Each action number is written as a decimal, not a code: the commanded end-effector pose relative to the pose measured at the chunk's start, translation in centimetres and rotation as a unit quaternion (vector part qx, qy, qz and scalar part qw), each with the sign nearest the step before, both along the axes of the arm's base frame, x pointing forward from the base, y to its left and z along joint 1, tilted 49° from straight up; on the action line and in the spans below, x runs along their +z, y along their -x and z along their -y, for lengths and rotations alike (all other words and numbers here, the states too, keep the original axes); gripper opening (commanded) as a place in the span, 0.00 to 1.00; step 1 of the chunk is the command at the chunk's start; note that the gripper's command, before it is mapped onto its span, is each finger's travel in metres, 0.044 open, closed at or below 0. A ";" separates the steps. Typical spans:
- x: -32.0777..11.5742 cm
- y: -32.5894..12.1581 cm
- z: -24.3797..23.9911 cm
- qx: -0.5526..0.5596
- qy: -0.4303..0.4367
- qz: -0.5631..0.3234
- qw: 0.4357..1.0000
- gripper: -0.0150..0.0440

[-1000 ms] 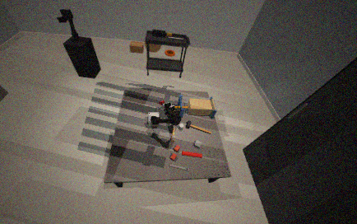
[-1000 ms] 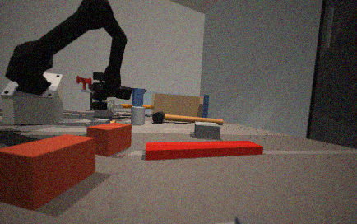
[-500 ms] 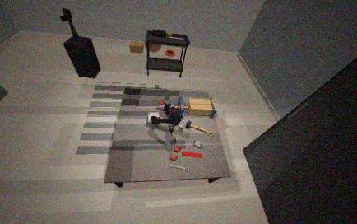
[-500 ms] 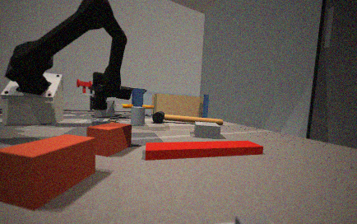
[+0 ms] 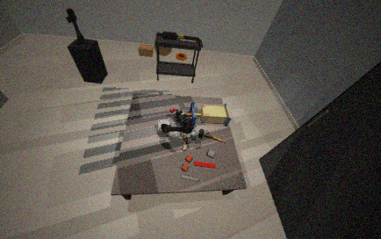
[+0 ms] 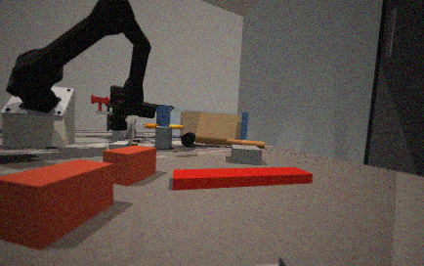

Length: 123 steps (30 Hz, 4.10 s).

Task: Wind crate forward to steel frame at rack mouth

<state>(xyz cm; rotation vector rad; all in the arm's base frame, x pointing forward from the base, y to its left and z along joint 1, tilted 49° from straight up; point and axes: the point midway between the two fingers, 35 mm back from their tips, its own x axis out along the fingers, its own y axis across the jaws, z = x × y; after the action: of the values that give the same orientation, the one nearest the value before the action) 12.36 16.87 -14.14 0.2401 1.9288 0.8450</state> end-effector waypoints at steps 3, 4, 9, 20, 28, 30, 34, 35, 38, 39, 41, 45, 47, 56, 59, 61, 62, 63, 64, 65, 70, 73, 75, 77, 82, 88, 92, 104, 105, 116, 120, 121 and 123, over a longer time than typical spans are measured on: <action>0.1 0.0 -0.1 -0.001 -0.003 -0.001 1.000 0.66; 0.1 0.0 -0.1 -0.001 -0.003 -0.001 1.000 0.66; 0.1 0.0 -0.1 -0.001 -0.003 -0.001 1.000 0.66; 0.1 0.0 -0.1 -0.001 -0.003 -0.001 1.000 0.66; -0.6 -0.4 0.4 0.000 0.000 0.000 1.000 0.66; -0.6 -0.4 0.4 0.000 0.000 0.000 1.000 0.66; -0.6 -0.4 0.4 0.000 0.000 0.000 1.000 0.66; -0.6 -0.4 0.4 0.000 0.000 0.000 1.000 0.66; -0.6 -0.4 0.4 0.000 0.000 0.000 1.000 0.66; -0.6 -0.4 0.4 0.000 0.000 0.000 1.000 0.66; -0.6 -0.4 0.4 0.000 0.000 0.000 1.000 0.66; -0.6 -0.4 0.4 0.000 0.000 0.000 1.000 0.66; -0.6 -0.4 0.4 0.000 0.000 0.000 1.000 0.66; -0.6 -0.4 0.4 0.000 0.000 0.000 1.000 0.66; -0.6 -0.4 0.4 0.000 0.000 0.000 1.000 0.66; -0.6 -0.4 0.4 0.000 0.000 0.000 1.000 0.66; -0.6 -0.4 0.4 0.000 0.000 0.000 1.000 0.66; -0.6 -0.4 0.4 0.000 0.000 0.000 1.000 0.66; -0.6 -0.4 0.4 0.000 0.000 0.000 1.000 0.66; -0.6 -0.4 0.4 0.000 0.000 0.000 1.000 0.66; -0.6 -0.4 0.4 0.000 0.000 0.000 1.000 0.66; -0.1 -0.4 0.3 -0.001 -0.002 -0.003 1.000 0.66; 0.6 -1.2 0.9 -0.001 0.000 -0.002 1.000 0.66; 1.8 -2.5 1.8 -0.002 0.002 -0.001 1.000 0.66; 7.1 -5.7 5.7 -0.001 0.000 -0.003 1.000 0.66; 7.4 -5.8 5.9 -0.001 0.000 -0.003 1.000 0.66; 7.4 -5.8 5.9 -0.001 0.000 -0.003 1.000 0.66; 12.2 -4.8 0.0 -0.002 0.000 -0.003 1.000 0.66; 13.1 -4.3 -1.0 -0.002 -0.002 -0.005 1.000 0.66; 13.8 -3.9 -1.7 -0.001 -0.003 -0.006 1.000 0.66; 13.5 -4.0 -1.5 0.000 -0.001 -0.006 1.000 0.66; 13.5 -4.0 -1.5 0.000 -0.001 -0.006 1.000 0.66; 13.5 -4.0 -1.5 0.000 -0.001 -0.006 1.000 0.66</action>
<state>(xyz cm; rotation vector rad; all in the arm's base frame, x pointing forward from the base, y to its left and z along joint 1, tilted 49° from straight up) 16.35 18.44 -0.62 0.2461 1.9384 0.8490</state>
